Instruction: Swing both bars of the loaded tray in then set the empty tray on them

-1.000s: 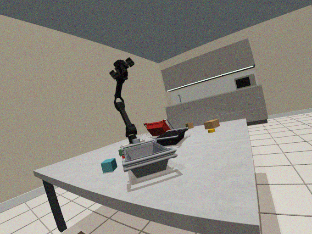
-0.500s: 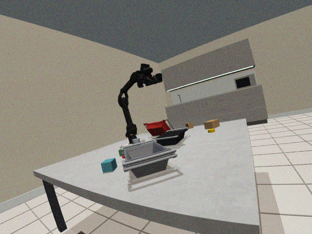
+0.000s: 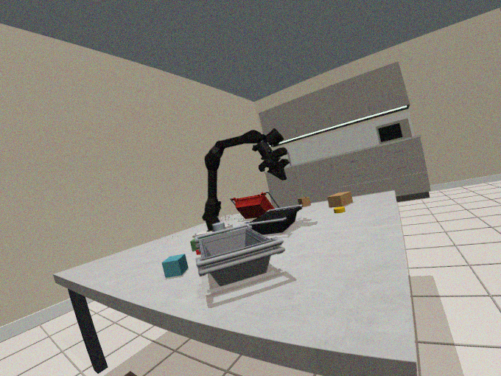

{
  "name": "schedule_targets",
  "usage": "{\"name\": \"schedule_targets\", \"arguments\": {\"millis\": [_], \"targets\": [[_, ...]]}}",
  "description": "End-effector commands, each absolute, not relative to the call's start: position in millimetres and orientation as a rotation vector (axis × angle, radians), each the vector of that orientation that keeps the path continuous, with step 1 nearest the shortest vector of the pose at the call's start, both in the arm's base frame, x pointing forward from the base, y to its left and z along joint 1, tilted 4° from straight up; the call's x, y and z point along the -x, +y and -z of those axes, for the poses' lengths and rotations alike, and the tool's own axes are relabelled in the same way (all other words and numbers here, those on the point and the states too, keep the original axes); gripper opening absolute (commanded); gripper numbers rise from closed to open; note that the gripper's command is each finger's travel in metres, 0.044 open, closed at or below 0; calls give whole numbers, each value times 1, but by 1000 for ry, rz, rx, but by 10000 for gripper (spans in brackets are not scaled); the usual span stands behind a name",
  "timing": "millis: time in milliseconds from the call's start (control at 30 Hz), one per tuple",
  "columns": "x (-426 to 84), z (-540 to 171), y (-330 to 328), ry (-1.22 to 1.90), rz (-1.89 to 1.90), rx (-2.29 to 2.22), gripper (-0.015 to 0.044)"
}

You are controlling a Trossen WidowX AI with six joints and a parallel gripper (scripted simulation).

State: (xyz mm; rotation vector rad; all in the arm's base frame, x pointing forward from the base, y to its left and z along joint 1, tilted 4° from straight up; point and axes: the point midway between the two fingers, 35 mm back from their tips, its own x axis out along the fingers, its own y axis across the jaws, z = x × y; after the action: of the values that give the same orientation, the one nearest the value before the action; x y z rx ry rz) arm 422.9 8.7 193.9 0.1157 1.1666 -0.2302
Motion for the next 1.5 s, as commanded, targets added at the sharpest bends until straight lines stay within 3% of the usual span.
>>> {"name": "schedule_targets", "arguments": {"millis": [0,200,967,1467], "targets": [[-407,-143,53,1379,114,-69,89],[-379,-96,97,1606,17,-30,89],[-377,-37,97,1606,17,-30,89],[-377,-68,74,1606,18,-28,89]]}}
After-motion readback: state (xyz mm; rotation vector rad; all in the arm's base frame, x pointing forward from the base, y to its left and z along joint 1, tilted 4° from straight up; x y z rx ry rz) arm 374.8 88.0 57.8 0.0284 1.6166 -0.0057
